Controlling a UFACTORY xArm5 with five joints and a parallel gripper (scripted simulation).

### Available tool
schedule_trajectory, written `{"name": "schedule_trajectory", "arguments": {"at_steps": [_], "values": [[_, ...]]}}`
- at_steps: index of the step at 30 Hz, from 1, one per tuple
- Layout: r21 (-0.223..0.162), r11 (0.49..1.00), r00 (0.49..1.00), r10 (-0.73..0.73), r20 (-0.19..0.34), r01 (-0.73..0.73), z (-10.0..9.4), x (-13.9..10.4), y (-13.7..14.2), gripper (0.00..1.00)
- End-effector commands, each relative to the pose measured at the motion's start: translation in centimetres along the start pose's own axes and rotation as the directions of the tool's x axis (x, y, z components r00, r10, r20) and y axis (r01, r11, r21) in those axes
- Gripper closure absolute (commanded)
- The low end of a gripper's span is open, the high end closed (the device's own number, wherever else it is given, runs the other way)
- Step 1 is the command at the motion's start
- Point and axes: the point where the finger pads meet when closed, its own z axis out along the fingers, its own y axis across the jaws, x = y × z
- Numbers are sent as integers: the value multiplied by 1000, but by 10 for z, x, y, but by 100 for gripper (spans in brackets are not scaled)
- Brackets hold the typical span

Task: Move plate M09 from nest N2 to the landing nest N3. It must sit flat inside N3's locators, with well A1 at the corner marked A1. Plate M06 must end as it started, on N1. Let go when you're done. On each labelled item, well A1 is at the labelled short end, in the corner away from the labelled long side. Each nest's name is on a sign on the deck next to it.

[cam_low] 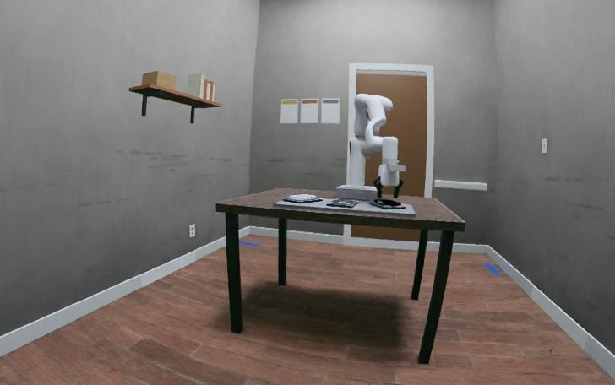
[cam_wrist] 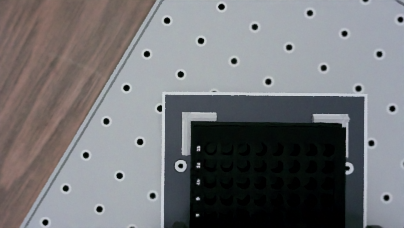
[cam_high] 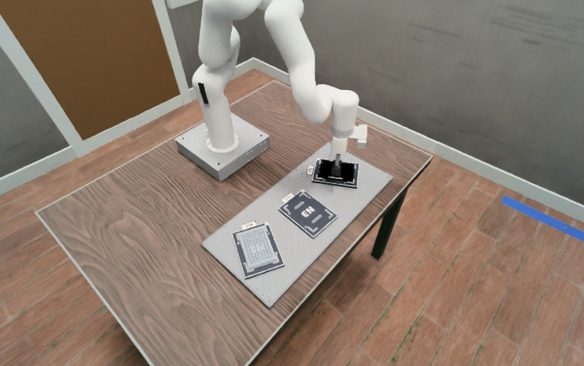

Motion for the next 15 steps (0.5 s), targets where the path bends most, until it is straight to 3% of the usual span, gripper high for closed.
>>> {"name": "schedule_trajectory", "arguments": {"at_steps": [1, 15], "values": [[-2, 1000, 1000, 0, -3, 0, 1, 1, 0, 0], [-2, 1000, 1000, 0, -3, 0, 9, 1, 0, 0]]}}
